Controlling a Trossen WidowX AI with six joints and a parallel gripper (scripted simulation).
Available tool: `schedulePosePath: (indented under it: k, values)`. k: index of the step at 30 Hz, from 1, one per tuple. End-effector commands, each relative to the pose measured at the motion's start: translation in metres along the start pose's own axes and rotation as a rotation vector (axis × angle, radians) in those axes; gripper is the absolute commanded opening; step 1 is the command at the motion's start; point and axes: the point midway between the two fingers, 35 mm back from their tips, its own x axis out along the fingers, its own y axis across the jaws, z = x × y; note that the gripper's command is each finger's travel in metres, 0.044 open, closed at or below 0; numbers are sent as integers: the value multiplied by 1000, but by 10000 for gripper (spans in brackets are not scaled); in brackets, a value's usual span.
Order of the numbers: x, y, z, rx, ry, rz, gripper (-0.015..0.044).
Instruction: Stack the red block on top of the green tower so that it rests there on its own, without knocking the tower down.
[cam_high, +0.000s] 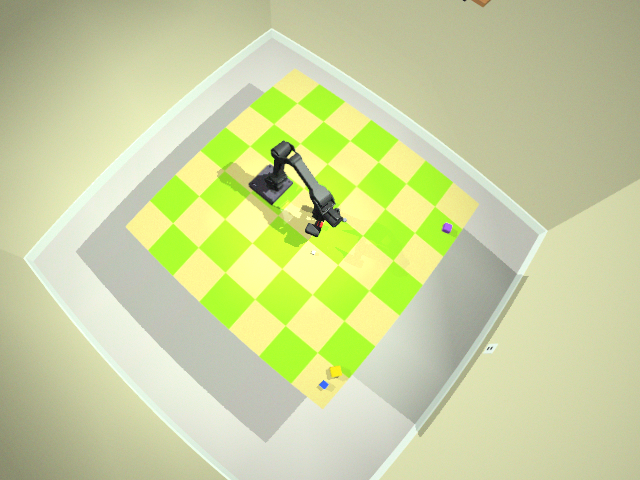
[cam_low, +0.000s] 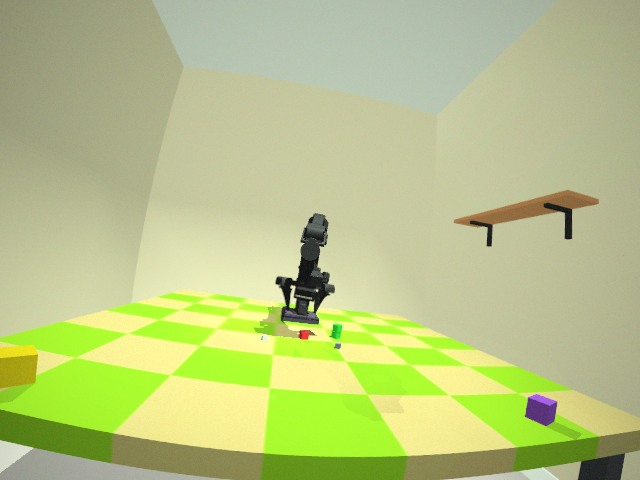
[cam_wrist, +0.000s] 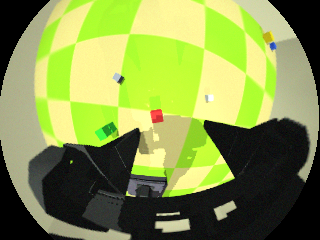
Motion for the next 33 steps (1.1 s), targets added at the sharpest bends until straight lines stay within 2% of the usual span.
schedulePosePath:
  k: [1, 8, 15, 33]
  values:
    - [9, 16, -4, -48, 53, 49, 440]
    - [10, 18, -3, -48, 52, 49, 440]
    - [47, 21, -3, -48, 52, 49, 440]
    - [66, 22, -4, -48, 52, 49, 440]
